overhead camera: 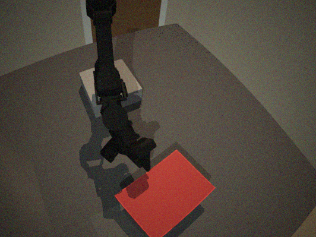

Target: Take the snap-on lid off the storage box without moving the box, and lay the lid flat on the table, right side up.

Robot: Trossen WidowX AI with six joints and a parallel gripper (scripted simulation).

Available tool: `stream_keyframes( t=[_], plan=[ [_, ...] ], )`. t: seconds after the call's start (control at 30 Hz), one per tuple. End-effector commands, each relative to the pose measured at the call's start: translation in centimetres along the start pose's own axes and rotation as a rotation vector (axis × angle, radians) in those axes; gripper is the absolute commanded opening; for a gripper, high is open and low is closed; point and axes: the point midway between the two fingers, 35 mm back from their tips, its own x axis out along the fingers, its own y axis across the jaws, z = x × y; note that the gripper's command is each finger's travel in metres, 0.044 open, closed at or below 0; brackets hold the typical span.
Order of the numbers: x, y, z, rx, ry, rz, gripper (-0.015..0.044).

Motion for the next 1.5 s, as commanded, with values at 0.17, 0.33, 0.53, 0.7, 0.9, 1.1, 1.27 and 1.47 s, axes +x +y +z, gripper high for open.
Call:
stream_keyframes(
  t=[0.17,0.33,0.53,0.7,0.9,1.1,1.27,1.47],
  plan=[
    [1.3,0.1,0.0,0.002,-0.004,0.004,0.0235],
    [2.1,0.1,0.0,0.003,-0.004,0.005,0.0235],
    [2.8,0.0,-0.1,0.003,-0.004,0.006,0.0235],
    [2.8,0.0,-0.1,0.003,-0.004,0.006,0.0182],
    [2.8,0.0,-0.1,0.003,-0.004,0.006,0.0142],
    [2.8,0.0,-0.1,0.003,-0.004,0.006,0.0102],
    [2.8,0.0,-0.1,0.003,-0.004,0.006,0.0],
    [2.7,0.1,-0.1,0.0,-0.001,0.008,0.0]
  ],
)
